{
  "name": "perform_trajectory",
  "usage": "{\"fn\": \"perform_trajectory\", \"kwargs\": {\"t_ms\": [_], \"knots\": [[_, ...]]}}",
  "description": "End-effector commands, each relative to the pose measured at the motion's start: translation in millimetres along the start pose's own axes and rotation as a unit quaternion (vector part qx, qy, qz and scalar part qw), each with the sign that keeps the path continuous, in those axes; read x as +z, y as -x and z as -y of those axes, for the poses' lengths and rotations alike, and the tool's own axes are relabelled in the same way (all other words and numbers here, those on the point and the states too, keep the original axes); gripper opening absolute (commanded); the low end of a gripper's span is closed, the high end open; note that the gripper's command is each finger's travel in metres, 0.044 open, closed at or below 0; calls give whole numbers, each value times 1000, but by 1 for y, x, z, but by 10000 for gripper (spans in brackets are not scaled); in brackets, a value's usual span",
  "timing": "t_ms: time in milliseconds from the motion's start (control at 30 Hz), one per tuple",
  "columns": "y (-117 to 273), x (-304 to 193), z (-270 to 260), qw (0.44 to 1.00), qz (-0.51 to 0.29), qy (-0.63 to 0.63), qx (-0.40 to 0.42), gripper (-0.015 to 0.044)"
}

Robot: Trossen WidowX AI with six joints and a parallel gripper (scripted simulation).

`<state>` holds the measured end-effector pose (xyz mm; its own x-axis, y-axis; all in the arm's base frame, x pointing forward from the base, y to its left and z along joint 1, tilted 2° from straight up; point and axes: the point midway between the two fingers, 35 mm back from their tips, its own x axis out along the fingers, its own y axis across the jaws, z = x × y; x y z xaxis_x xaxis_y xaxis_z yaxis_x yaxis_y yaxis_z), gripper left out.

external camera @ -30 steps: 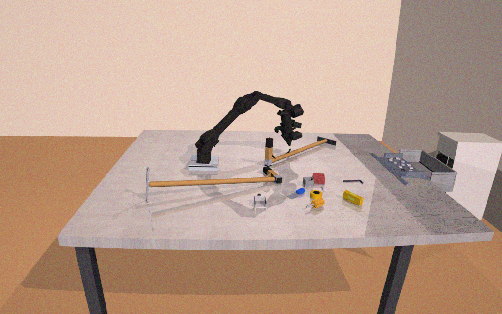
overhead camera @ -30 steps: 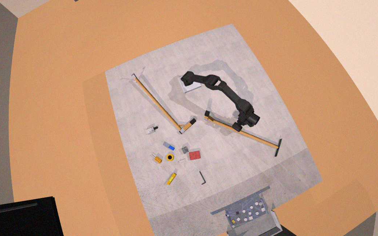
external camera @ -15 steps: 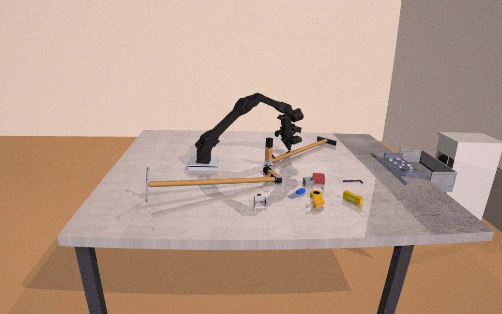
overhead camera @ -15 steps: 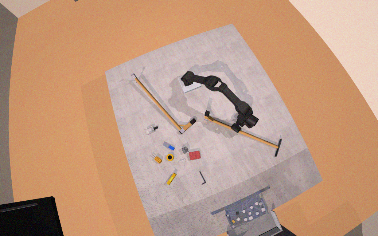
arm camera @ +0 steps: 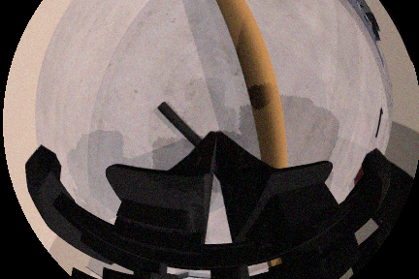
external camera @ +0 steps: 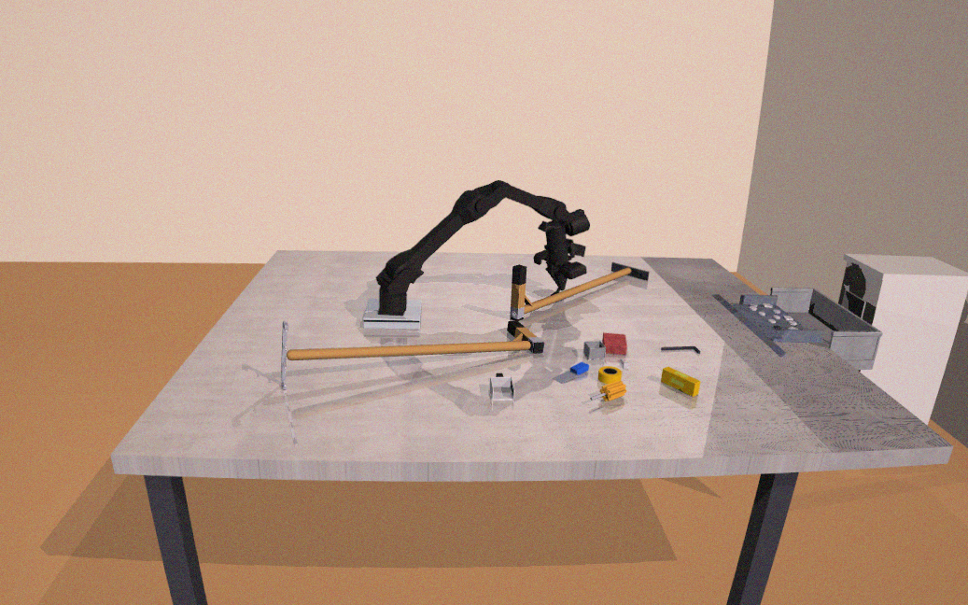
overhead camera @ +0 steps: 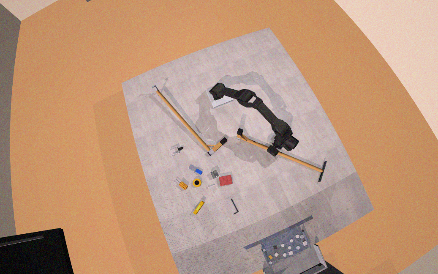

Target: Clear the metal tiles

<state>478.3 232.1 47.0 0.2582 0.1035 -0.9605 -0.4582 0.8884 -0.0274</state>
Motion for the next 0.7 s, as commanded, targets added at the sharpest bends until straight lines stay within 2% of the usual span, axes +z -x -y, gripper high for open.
{"fn": "perform_trajectory", "kwargs": {"t_ms": [0,667], "knots": [[-3,0,3,1000,-2,2,2,0],[-5,7,21,1000,3,2,1,0]]}}
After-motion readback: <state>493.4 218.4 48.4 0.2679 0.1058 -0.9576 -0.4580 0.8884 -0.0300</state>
